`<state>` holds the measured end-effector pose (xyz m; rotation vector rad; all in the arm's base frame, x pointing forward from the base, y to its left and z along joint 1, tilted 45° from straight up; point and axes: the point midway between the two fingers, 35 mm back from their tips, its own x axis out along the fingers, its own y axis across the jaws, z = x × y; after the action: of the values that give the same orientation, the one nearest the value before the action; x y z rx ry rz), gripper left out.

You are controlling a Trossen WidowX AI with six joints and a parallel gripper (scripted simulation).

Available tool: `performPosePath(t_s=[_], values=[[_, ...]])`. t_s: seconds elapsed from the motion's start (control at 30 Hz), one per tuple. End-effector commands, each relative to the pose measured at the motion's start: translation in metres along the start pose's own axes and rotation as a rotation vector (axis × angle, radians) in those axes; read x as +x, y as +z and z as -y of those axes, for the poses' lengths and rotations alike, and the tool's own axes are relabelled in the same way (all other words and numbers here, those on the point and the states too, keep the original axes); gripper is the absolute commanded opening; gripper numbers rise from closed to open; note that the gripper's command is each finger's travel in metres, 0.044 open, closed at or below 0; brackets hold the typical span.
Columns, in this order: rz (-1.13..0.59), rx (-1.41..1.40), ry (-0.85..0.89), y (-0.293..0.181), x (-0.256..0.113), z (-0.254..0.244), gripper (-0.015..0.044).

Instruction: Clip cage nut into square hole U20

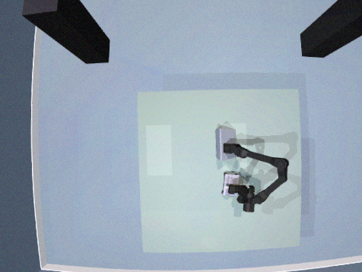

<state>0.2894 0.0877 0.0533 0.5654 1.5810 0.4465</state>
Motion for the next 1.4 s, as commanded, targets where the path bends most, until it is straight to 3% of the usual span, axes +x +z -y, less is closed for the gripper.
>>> performPosePath(t_s=[0.0, 1.37], values=[[0.0, -0.003, 0.012, 0.0, 0.0003, 0.0003, 0.0029], [0.0, -0.003, 0.026, 0.0004, 0.0007, 0.0011, 0.0029]])
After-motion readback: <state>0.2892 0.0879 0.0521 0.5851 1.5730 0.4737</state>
